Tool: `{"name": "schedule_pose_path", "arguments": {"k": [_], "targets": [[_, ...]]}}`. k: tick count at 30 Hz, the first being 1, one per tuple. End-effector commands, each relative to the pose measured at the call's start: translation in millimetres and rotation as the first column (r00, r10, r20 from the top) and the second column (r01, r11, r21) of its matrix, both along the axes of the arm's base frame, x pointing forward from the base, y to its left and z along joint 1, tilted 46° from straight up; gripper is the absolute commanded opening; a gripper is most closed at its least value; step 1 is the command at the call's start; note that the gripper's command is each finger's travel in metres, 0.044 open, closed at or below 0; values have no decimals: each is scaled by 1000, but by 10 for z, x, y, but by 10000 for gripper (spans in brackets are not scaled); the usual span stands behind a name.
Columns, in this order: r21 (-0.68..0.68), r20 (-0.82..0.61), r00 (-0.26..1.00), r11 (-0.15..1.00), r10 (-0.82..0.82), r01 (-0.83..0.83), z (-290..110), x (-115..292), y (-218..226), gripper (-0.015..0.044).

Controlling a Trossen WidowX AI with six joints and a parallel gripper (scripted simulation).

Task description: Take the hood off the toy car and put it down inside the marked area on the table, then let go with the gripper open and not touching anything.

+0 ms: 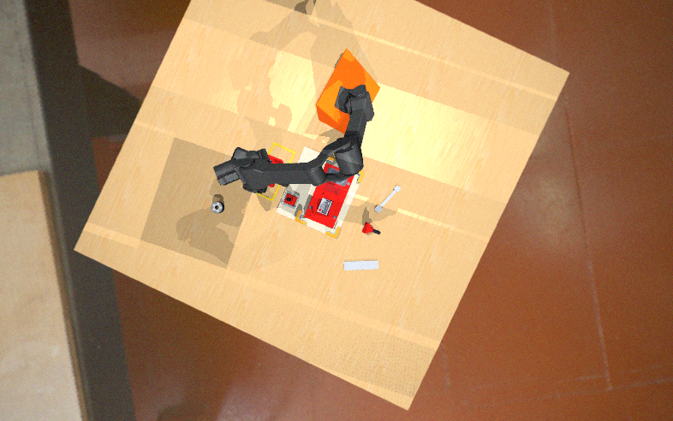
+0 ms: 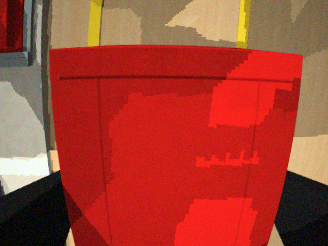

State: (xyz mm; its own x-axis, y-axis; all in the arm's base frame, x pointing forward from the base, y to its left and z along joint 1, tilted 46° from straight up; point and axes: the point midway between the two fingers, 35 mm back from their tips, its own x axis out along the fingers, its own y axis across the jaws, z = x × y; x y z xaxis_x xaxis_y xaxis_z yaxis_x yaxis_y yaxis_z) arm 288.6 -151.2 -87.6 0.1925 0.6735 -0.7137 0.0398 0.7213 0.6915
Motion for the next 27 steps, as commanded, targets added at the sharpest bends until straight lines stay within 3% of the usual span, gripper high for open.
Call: {"name": "schedule_pose_path", "arguments": {"k": [1, 27], "targets": [[8, -5, 1000, 1000, -3, 3, -30, -7, 45, 0], [10, -4, 1000, 1000, -3, 3, -154, 15, 182, 0]]}}
